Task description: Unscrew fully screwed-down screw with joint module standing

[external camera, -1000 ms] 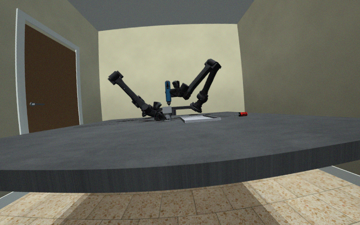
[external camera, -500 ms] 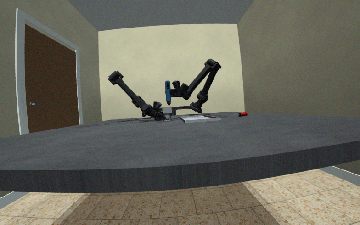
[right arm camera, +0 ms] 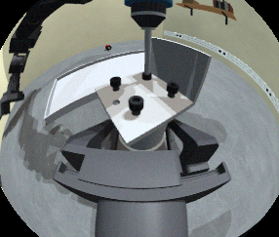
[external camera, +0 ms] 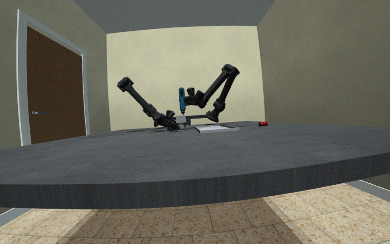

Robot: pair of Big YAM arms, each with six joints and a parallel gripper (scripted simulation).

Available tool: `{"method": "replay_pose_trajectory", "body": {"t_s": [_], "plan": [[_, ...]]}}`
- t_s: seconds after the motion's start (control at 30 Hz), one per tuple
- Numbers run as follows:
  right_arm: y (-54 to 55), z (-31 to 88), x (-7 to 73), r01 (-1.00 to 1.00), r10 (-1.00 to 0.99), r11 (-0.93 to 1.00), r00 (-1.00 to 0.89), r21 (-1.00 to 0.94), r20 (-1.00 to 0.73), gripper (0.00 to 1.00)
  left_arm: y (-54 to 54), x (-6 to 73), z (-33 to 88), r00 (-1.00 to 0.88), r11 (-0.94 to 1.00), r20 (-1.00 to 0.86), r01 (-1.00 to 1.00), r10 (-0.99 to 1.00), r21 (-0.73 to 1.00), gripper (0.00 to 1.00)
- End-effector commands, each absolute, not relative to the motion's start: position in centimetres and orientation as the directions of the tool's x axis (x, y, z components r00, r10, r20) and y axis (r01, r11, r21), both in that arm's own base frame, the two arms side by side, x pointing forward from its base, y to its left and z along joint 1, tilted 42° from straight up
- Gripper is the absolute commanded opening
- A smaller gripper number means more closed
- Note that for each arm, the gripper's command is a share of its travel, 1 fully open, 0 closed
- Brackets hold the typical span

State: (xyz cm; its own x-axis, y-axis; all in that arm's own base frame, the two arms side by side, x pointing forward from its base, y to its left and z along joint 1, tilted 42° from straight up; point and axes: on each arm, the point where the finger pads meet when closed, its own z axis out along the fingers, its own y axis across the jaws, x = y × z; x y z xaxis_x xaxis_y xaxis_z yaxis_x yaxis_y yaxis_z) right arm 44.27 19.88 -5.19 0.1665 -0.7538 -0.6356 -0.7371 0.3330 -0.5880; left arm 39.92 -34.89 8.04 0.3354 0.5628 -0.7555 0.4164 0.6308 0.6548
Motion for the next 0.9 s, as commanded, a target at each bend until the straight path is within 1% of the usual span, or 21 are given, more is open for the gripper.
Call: {"method": "replay_pose_trajectory", "body": {"t_s": [0.0, 0.87], "plan": [[20.19, -4.74, 44.46, -0.731, -0.749, 0.336, 0.176, -0.595, -0.639, 0.59, -34.24, 40.56, 8.25, 0.342, 0.641, -0.755, 0.398, 0.560, 0.656, 0.42], [20.19, -4.74, 44.46, -0.731, -0.749, 0.336, 0.176, -0.595, -0.639, 0.59, -34.15, 40.55, 8.05, 0.340, 0.640, -0.754, 0.400, 0.561, 0.656, 0.42]]}}
